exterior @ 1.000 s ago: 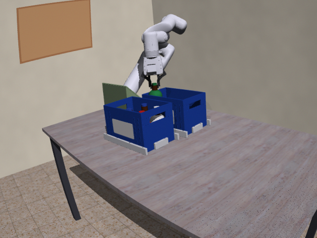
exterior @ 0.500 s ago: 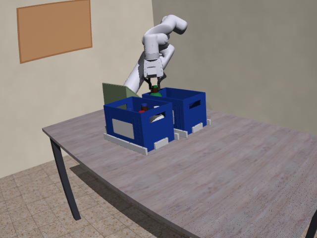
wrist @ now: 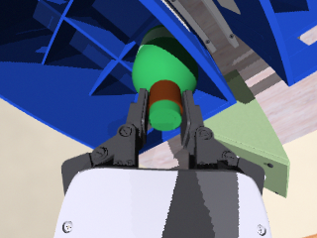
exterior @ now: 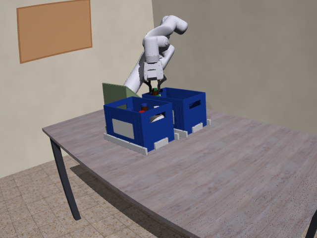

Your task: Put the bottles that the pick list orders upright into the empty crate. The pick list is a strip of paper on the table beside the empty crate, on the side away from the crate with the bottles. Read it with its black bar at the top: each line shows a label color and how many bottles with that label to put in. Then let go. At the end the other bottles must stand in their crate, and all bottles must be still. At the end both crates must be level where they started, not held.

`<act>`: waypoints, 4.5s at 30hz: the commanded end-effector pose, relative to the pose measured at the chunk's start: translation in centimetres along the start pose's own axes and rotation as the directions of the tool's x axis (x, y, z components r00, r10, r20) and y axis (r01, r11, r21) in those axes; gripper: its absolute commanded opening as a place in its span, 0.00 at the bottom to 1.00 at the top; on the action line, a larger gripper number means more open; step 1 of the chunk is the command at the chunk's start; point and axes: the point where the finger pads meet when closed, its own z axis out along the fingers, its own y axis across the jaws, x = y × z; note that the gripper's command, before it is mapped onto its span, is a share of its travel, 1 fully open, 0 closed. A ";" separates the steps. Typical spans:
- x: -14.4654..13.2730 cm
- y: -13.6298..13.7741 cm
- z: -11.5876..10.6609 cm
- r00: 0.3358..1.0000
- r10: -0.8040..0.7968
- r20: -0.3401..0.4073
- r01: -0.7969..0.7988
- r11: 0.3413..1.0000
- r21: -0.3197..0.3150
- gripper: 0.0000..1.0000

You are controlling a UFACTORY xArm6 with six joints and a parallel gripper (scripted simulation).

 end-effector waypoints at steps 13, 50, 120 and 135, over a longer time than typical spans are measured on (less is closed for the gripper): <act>0.1 0.0 0.6 1.000 -0.001 -0.004 0.001 1.000 0.000 0.00; 0.1 0.0 0.6 1.000 -0.001 -0.004 0.001 1.000 0.000 0.00; 0.1 0.0 3.5 1.000 -0.001 -0.004 0.001 1.000 0.000 0.00; 0.1 0.0 3.5 1.000 -0.001 -0.004 0.001 1.000 0.000 0.00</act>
